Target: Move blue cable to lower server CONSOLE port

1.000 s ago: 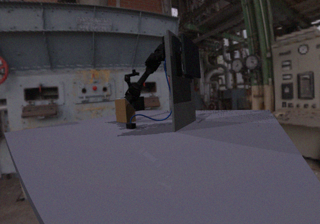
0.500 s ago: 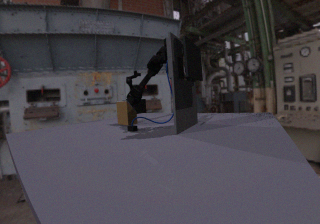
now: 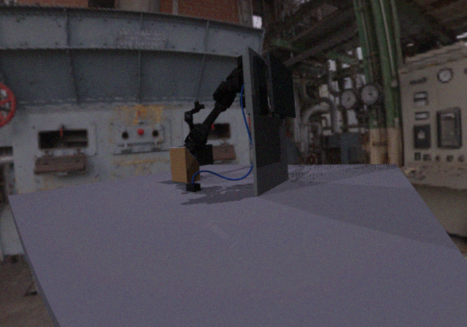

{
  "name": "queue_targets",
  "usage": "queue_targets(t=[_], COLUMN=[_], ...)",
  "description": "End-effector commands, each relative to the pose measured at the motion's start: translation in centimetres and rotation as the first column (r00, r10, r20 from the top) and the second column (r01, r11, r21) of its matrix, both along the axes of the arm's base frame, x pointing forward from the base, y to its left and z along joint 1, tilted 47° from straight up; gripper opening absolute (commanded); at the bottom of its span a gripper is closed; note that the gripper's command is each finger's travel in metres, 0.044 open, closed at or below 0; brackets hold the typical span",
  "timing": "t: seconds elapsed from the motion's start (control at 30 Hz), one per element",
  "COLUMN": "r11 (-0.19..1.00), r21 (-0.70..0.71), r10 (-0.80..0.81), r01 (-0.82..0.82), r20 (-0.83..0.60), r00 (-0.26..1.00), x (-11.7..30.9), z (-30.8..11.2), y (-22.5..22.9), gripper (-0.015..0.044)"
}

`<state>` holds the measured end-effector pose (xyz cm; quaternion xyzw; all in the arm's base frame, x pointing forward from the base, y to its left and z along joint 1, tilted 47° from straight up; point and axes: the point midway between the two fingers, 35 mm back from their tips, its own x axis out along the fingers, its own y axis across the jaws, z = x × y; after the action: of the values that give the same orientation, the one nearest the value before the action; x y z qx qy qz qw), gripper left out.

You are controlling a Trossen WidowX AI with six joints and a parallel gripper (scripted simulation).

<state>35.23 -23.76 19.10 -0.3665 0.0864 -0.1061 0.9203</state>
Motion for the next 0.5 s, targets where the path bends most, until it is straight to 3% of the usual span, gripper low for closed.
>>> queue_targets(t=[0.0, 0.47], r11=[1.000, 1.000], r21=[0.002, 0.002], r10=[0.000, 0.000], r01=[0.000, 0.000], r20=[0.001, 0.001], r00=[1.000, 1.000], x=[-0.35, -1.15], z=[-0.05, -0.17], y=[0.03, 0.07], gripper=[0.0000, 0.0000])
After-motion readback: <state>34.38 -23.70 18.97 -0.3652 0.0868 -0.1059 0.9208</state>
